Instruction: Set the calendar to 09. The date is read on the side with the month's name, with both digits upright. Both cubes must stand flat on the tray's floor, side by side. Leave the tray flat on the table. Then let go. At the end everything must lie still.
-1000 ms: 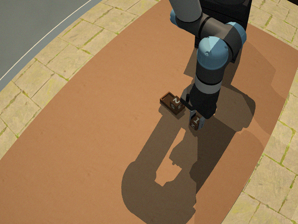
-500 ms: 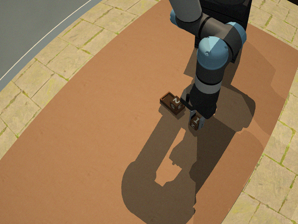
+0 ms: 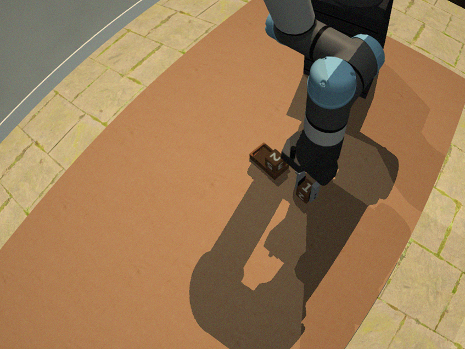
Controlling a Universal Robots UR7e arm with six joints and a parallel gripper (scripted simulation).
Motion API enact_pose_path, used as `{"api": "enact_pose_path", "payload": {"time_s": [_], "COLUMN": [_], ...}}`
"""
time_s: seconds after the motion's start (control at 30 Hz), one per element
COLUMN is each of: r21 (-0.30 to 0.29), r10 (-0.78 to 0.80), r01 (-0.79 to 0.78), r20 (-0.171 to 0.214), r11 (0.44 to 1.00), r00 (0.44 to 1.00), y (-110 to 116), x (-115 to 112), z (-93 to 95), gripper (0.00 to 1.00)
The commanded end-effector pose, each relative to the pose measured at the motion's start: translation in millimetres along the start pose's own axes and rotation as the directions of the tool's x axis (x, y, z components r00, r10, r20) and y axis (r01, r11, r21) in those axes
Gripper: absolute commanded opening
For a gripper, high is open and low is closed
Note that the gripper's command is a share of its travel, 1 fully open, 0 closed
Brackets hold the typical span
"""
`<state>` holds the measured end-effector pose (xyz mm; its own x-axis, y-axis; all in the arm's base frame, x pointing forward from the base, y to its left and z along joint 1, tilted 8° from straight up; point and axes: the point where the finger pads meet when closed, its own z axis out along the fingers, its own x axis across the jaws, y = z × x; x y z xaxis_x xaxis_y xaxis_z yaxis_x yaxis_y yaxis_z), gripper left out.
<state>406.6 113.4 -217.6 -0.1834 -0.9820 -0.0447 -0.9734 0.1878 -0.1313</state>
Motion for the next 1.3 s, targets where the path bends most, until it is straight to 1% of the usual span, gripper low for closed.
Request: {"api": "enact_pose_path", "payload": {"time_s": [0.0,0.37,0.4,0.47,0.5,0.57,0.6,0.67,0.7,0.77,0.8,1.27], "r21": [0.001,0.001,0.001,0.001,0.001,0.001,0.001,0.001,0.001,0.001,0.001,0.001], "r10": [0.000,0.000,0.000,0.000,0.000,0.000,0.000,0.000,0.000,0.000,0.000,0.000], "r01": [0.000,0.000,0.000,0.000,0.000,0.000,0.000,0.000,0.000,0.000,0.000,0.000], "r20": [0.000,0.000,0.000,0.000,0.000,0.000,0.000,0.000,0.000,0.000,0.000,0.000], "r11": [1.000,1.000,1.000,1.000,1.000,1.000,1.000,1.000,1.000,1.000,1.000,1.000], "r00": [1.000,1.000,1.000,1.000,1.000,1.000,1.000,1.000,1.000,1.000,1.000,1.000], "y": [-0.4,-0.4,-0.4,-0.4,-0.4,-0.4,-0.4,-0.4,-0.4,-0.4,-0.4,-0.4], "x": [-0.1,-0.1,-0.1,-0.1,-0.1,-0.1,-0.1,-0.1,-0.1,-0.1,-0.1,-0.1], "z": [-0.4,-0.4,-0.4,-0.4,-0.4,-0.4,-0.4,-0.4,-0.4,-0.4,-0.4,-1.0], "gripper": [0.60,0.60,0.66,0.66,0.72,0.72,0.78,0.78,0.84,0.84,0.90,0.90]}}
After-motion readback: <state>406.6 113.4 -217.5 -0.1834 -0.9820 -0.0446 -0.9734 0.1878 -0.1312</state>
